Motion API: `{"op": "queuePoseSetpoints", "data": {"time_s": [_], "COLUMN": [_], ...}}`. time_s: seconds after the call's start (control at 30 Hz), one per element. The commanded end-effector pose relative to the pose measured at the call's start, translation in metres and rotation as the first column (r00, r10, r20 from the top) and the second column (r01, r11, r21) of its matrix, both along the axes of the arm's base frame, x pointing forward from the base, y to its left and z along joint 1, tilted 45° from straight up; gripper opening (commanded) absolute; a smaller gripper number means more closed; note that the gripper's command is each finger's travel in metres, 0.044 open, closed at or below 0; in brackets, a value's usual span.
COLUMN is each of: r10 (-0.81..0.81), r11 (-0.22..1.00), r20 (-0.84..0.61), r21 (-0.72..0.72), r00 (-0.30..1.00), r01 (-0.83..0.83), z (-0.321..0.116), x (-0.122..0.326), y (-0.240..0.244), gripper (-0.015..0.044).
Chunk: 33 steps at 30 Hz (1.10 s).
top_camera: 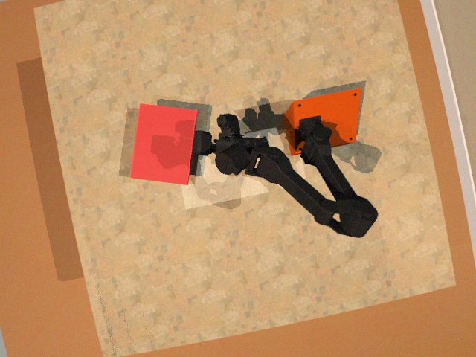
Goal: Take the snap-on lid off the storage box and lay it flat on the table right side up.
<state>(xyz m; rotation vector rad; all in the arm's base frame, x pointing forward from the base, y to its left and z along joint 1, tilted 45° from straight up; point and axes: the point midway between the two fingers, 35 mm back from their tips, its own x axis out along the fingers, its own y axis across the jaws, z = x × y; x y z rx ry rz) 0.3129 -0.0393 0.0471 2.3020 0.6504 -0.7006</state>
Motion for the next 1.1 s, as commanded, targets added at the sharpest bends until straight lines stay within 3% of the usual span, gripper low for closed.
{"op": "queuePoseSetpoints", "data": {"time_s": [0.0, 0.23, 1.07], "r10": [-0.005, -0.005, -0.005], "r11": [1.0, 1.0, 1.0], "r20": [-0.006, -0.007, -0.006], "r21": [0.021, 0.024, 0.024], "r00": [1.0, 1.0, 1.0], "r01": [0.005, 0.005, 0.005], "z": [0.0, -0.046, -0.06], "x": [0.0, 0.0, 0.02], "y": [0.001, 0.047, 0.054], "gripper": [0.0235, 0.0235, 0.0235]}}
